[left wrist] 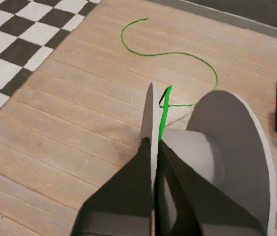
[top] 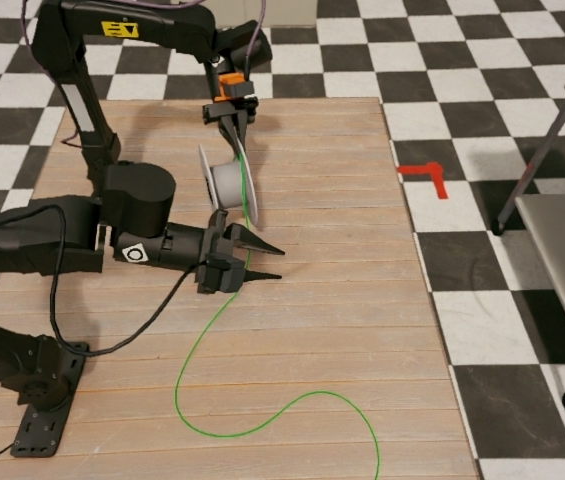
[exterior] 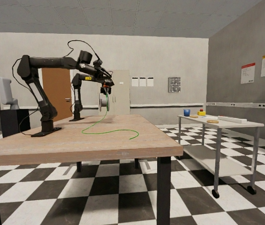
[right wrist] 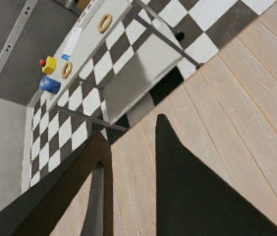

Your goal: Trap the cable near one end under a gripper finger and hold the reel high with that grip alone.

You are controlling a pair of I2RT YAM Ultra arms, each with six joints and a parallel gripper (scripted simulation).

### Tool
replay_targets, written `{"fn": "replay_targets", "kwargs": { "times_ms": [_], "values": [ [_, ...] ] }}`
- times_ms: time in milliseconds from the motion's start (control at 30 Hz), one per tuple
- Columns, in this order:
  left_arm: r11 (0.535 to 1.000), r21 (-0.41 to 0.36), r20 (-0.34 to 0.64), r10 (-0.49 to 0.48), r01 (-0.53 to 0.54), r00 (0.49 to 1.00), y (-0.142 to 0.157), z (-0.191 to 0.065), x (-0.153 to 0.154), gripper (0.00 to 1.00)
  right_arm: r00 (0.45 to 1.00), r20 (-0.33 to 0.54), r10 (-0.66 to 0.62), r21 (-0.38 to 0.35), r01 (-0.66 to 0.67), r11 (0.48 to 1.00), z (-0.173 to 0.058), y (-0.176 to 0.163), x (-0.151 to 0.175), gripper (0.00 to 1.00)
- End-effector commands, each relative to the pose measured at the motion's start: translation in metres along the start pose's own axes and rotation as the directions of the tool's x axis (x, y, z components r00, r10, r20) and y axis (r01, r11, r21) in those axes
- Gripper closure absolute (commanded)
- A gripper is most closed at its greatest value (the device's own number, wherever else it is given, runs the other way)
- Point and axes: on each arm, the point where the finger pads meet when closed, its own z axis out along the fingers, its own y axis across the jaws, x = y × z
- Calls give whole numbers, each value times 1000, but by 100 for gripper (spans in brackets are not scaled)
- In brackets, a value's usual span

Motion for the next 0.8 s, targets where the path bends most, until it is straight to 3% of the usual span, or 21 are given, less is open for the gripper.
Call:
{"fn": "replay_targets", "kwargs": {
  "times_ms": [0,400,767],
  "values": [
    [1000,-9,37,25,-25,999,1,-10,-16,100,987,116,-115,-78,125,989,-11,9,-28,70],
    [1000,-11,38,25,-25,999,1,-11,-17,100,898,270,-346,-19,365,931,-28,-8,-55,70],
    [999,-21,45,37,-36,998,-5,-15,-26,100,835,330,-440,28,457,889,-38,-13,-68,70]
  ]
}}
